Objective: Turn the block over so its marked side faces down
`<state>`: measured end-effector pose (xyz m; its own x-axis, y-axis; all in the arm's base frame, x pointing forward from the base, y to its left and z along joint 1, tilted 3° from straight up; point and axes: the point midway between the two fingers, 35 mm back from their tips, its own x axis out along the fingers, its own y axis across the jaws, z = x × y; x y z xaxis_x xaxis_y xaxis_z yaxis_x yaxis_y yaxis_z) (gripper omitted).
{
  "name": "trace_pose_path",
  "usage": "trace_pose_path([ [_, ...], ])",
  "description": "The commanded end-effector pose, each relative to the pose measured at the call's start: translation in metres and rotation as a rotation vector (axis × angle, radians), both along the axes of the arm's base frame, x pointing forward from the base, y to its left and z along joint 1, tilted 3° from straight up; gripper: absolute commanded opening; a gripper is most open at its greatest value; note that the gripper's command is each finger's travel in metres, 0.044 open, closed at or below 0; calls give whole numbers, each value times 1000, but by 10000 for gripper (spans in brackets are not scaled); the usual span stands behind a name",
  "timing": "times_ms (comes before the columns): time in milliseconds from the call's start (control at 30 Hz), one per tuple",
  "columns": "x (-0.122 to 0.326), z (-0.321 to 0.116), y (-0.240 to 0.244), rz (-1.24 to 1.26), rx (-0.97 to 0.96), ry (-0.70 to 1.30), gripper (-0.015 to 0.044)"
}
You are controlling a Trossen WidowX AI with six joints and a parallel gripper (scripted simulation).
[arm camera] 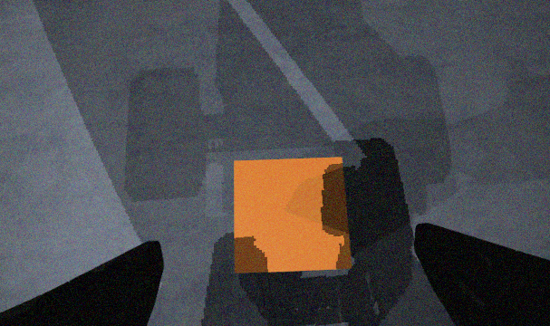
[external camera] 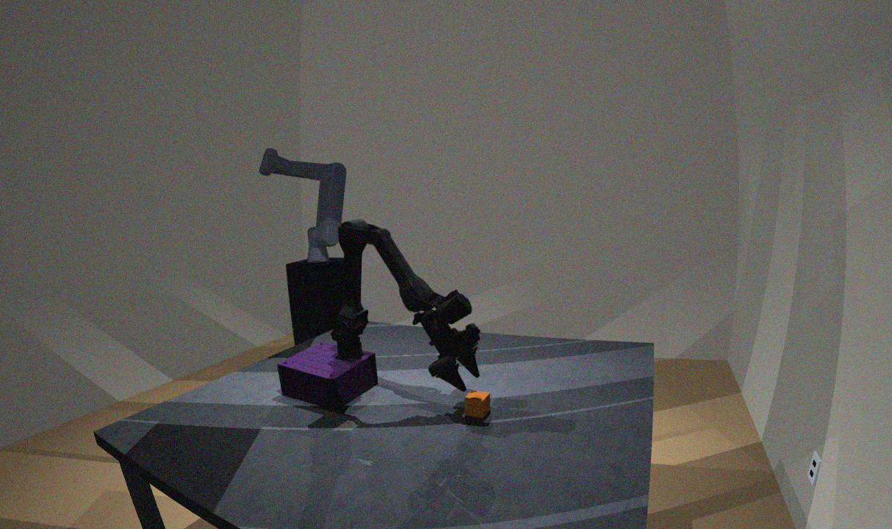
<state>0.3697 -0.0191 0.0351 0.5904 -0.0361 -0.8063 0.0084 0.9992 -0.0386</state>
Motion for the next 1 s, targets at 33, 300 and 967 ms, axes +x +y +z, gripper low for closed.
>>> trace_pose_path([
  [33,-2,19,-1,-10,-5,15,440],
  [300,16,25,-1,-17,0,186,440],
  [967,34,14,-4,-32,2,549,440],
])
